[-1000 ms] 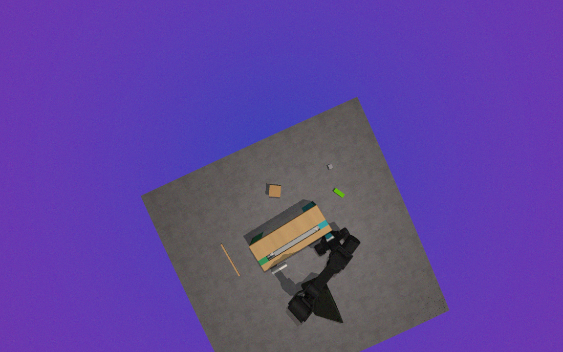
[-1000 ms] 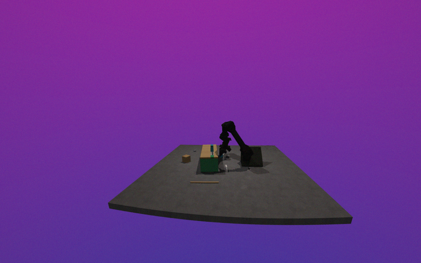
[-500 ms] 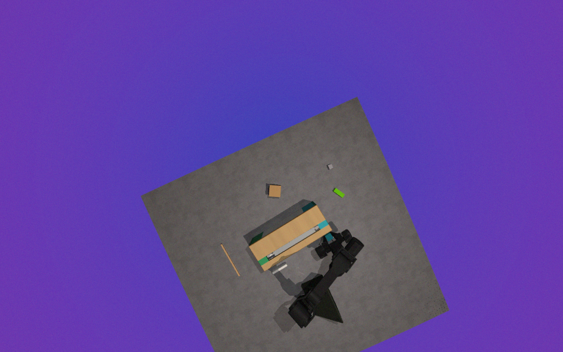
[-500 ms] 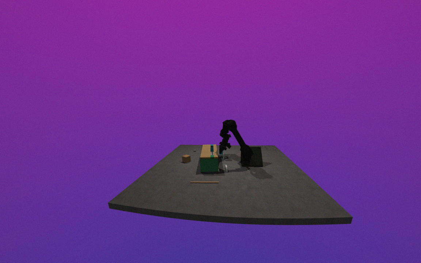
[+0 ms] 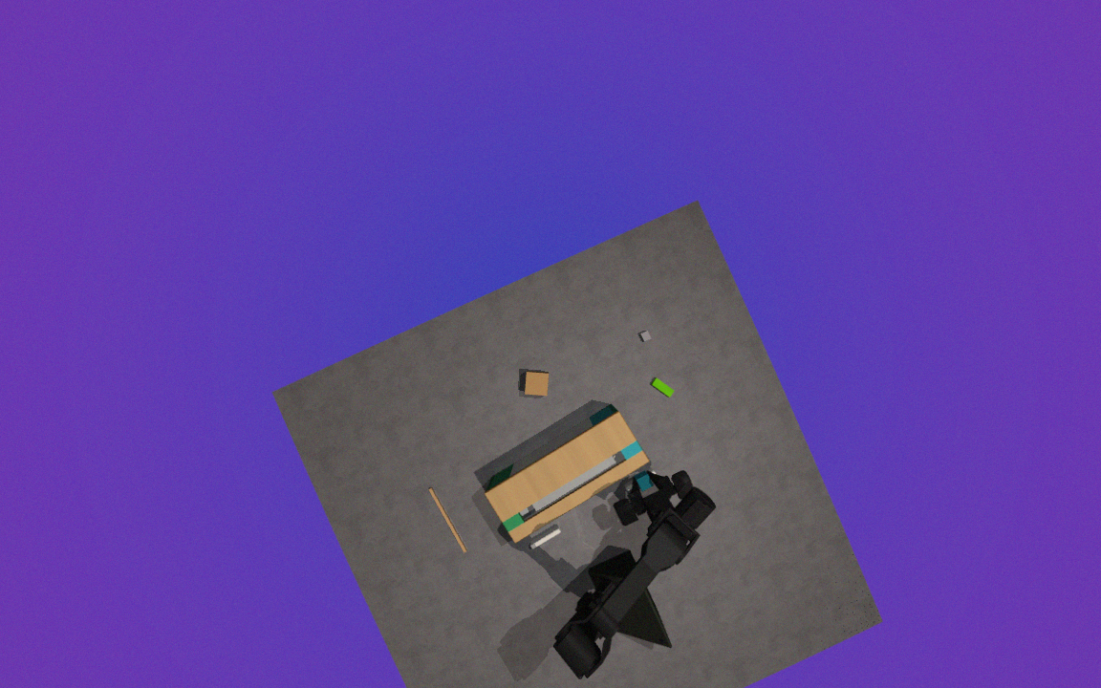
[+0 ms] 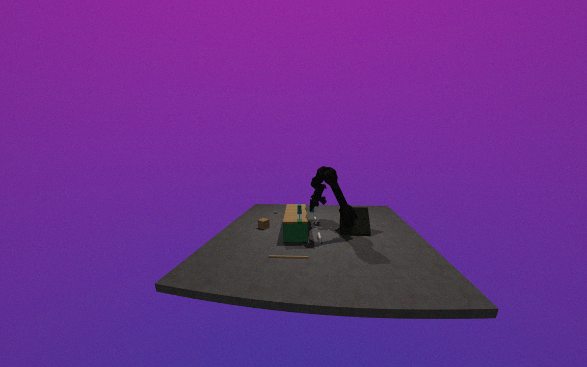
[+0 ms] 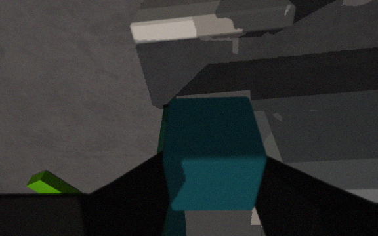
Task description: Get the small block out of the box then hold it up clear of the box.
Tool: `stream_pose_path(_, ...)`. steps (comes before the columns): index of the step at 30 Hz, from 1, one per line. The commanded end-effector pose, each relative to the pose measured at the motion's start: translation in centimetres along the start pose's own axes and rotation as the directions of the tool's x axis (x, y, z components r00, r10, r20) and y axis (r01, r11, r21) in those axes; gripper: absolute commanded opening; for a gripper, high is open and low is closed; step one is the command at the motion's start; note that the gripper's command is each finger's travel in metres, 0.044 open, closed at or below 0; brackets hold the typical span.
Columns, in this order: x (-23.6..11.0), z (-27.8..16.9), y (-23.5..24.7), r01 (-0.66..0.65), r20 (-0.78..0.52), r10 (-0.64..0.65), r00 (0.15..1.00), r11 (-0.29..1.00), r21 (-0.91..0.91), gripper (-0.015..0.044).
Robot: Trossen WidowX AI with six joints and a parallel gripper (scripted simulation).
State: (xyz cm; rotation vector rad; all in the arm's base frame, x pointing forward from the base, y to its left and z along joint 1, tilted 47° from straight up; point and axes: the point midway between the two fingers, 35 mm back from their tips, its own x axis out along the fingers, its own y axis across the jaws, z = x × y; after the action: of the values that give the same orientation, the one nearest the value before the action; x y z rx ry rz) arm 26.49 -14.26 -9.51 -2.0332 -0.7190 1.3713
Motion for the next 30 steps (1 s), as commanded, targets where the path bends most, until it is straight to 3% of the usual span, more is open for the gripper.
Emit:
stream_pose_path(1, -1.7, -0.5, -0.7, -0.043, -0.004, 0.044, 0.999, 0.996, 0.078, 0.0000)
stream_pose_path(23, -8.3, -1.4, -5.3, -0.207, -0.021, 0.247, 0.969, 0.853, 0.479, 0.0000)
stream_pose_path(30, -8.4, -1.4, -5.5, -0.210, -0.022, 0.253, 0.967, 0.846, 0.490, 0.0000)
